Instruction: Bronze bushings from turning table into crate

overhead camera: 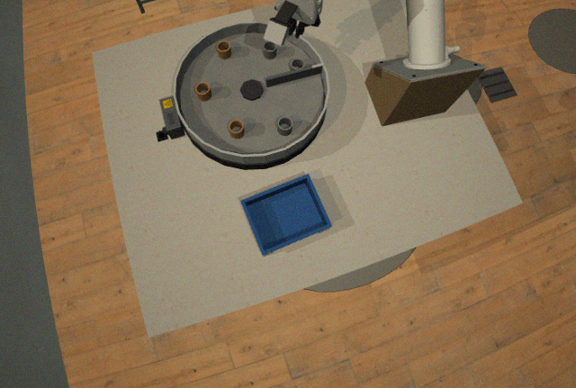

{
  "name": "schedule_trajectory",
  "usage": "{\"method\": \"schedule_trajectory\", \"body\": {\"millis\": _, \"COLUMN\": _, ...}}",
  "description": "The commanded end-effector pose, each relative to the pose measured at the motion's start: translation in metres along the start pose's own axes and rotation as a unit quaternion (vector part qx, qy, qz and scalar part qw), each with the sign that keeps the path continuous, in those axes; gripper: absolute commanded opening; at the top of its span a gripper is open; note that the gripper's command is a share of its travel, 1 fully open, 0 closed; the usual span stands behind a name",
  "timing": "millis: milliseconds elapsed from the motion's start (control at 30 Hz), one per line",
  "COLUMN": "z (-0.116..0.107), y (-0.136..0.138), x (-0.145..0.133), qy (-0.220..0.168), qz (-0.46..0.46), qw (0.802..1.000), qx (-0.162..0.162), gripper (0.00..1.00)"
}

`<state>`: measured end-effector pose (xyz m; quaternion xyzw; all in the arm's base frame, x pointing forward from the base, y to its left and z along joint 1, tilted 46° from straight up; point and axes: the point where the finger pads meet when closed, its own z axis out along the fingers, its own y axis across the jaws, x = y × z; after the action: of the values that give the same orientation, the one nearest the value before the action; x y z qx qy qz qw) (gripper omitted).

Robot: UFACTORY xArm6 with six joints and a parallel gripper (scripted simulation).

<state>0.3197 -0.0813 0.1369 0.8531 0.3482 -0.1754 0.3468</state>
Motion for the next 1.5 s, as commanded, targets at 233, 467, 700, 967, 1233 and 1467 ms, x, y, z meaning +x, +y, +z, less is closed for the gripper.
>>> {"method": "schedule_trajectory", "body": {"millis": 233, "z": -0.0009, "y": 0.0007, "x": 0.0006, "qy": 0.001, "qz": 0.001, "qw": 1.000, "qx": -0.001, "gripper": 0.12}}
{"method": "schedule_trajectory", "body": {"millis": 467, "z": -0.0009, "y": 0.0007, "x": 0.0006, "qy": 0.001, "qz": 0.001, "qw": 1.000, "qx": -0.001, "gripper": 0.15}}
{"method": "schedule_trajectory", "body": {"millis": 700, "z": -0.0009, "y": 0.0007, "x": 0.0006, "qy": 0.001, "qz": 0.001, "qw": 1.000, "qx": -0.001, "gripper": 0.15}}
{"method": "schedule_trajectory", "body": {"millis": 967, "z": -0.0009, "y": 0.0007, "x": 0.0006, "qy": 0.001, "qz": 0.001, "qw": 1.000, "qx": -0.001, "gripper": 0.15}}
{"method": "schedule_trajectory", "body": {"millis": 1233, "z": -0.0009, "y": 0.0007, "x": 0.0006, "qy": 0.001, "qz": 0.001, "qw": 1.000, "qx": -0.001, "gripper": 0.15}}
{"method": "schedule_trajectory", "body": {"millis": 1467, "z": -0.0009, "y": 0.0007, "x": 0.0006, "qy": 0.001, "qz": 0.001, "qw": 1.000, "qx": -0.001, "gripper": 0.15}}
